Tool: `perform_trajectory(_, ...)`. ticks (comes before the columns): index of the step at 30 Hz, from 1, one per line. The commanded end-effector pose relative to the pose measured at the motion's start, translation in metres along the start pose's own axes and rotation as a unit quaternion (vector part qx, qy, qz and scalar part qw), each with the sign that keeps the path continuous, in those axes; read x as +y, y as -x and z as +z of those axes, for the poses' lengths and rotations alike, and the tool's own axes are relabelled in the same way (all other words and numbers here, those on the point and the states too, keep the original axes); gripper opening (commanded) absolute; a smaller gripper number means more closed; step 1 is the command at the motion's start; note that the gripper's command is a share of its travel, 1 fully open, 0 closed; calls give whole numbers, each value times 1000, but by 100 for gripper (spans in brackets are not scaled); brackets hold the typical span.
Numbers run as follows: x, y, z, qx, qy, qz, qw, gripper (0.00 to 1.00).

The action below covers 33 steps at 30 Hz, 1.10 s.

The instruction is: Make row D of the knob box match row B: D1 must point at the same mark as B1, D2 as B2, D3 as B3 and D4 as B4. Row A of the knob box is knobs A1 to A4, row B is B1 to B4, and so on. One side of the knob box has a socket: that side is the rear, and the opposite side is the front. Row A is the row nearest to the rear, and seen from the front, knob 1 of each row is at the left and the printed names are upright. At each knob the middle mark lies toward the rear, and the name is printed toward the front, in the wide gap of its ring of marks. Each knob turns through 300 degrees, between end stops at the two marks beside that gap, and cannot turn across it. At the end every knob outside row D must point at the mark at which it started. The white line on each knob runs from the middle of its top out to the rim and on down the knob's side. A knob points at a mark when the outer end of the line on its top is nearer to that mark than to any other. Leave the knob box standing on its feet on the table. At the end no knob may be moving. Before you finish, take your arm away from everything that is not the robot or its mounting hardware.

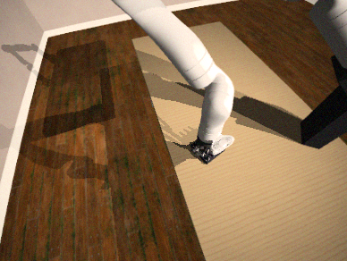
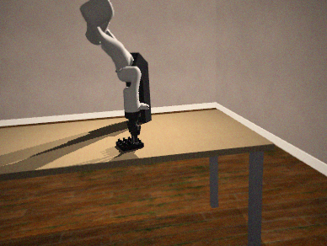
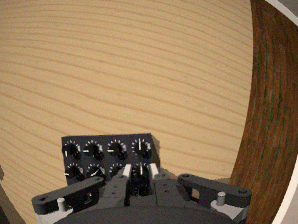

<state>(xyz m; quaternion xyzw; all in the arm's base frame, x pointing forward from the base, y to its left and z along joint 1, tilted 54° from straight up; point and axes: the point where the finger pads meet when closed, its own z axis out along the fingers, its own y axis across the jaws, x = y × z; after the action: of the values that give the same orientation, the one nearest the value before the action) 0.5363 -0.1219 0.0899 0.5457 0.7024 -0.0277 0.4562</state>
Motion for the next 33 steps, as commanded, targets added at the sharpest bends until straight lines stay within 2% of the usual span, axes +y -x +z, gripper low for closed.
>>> perform_trajectory(1,0,0,0,0,0,0,1000,19)
perform_trajectory(23,0,0,-5,0,0,0,1000,19)
perform_trajectory(33,0,0,-31,0,0,0,1000,19)
